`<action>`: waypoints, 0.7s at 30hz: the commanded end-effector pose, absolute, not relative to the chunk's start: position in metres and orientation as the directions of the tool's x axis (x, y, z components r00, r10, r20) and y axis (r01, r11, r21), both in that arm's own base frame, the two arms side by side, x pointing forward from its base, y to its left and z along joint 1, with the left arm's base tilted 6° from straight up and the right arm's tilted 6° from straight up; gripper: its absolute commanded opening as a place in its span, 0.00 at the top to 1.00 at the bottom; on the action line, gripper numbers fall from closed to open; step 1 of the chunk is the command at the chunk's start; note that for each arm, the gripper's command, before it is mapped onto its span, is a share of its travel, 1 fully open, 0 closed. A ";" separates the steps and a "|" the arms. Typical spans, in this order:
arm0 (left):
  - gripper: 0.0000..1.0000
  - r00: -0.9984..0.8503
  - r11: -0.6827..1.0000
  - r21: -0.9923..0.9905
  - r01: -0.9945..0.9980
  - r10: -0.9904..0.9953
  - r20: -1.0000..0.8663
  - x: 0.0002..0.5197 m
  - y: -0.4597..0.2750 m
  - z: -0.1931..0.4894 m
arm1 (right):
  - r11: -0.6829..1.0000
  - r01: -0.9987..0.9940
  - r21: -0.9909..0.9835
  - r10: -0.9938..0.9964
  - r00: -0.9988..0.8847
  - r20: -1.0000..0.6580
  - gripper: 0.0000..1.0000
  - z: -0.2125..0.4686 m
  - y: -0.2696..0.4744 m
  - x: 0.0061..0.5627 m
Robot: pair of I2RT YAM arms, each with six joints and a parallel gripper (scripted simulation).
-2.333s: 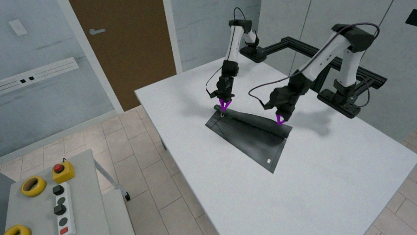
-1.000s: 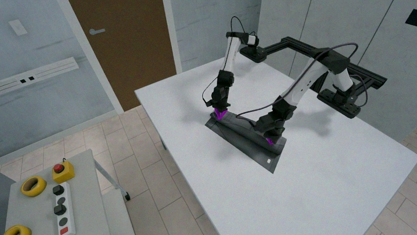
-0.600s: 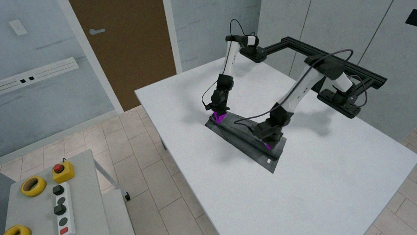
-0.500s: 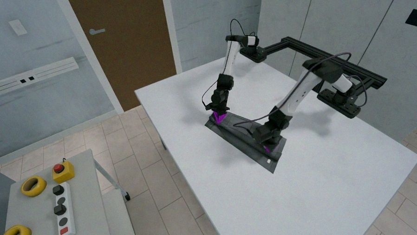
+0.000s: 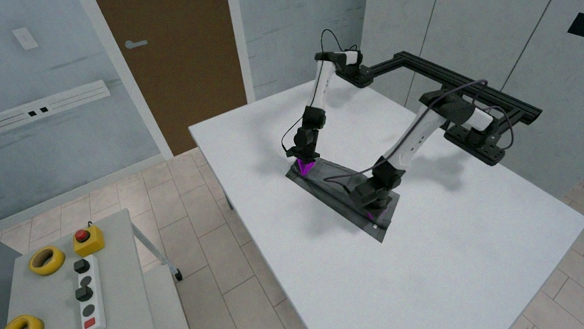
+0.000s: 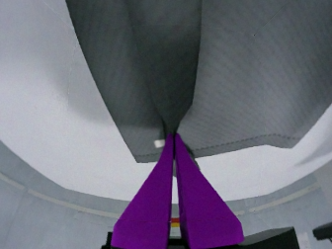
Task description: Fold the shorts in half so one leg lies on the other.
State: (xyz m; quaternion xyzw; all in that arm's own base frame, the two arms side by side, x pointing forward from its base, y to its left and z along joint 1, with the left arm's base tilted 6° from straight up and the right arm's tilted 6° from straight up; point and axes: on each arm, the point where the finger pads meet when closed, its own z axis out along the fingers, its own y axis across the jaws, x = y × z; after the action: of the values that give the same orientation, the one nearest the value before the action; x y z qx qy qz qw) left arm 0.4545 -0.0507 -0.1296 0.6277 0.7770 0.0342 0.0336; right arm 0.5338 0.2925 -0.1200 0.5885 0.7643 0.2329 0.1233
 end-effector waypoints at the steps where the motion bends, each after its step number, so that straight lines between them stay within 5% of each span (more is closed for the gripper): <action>1: 1.00 -0.209 0.209 0.168 0.963 0.978 -0.015 0.478 -0.044 -0.096 | 0.159 0.823 0.546 0.966 -0.244 0.086 1.00 -0.098 0.288 0.555; 3: 1.00 -0.210 0.209 0.165 0.964 0.978 -0.014 0.477 -0.043 -0.097 | 0.159 0.823 0.546 0.966 -0.244 0.086 1.00 -0.098 0.288 0.555; 4: 0.86 -0.210 0.209 0.166 0.964 0.978 -0.014 0.477 -0.044 -0.096 | 0.159 0.822 0.547 0.966 -0.244 0.086 0.86 -0.098 0.288 0.555; 21: 0.86 -0.209 0.208 0.093 0.974 0.978 -0.007 0.471 -0.040 -0.128 | 0.186 0.831 0.524 0.958 -0.271 0.089 0.86 -0.112 0.296 0.556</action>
State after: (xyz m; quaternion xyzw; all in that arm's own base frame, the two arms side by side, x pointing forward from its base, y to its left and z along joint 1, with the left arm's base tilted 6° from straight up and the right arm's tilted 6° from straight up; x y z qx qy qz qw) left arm 0.4642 -0.0419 -0.1275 0.6262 0.7781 0.0384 0.0310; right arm 0.5469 0.2907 -0.1198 0.5934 0.7587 0.2351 0.1305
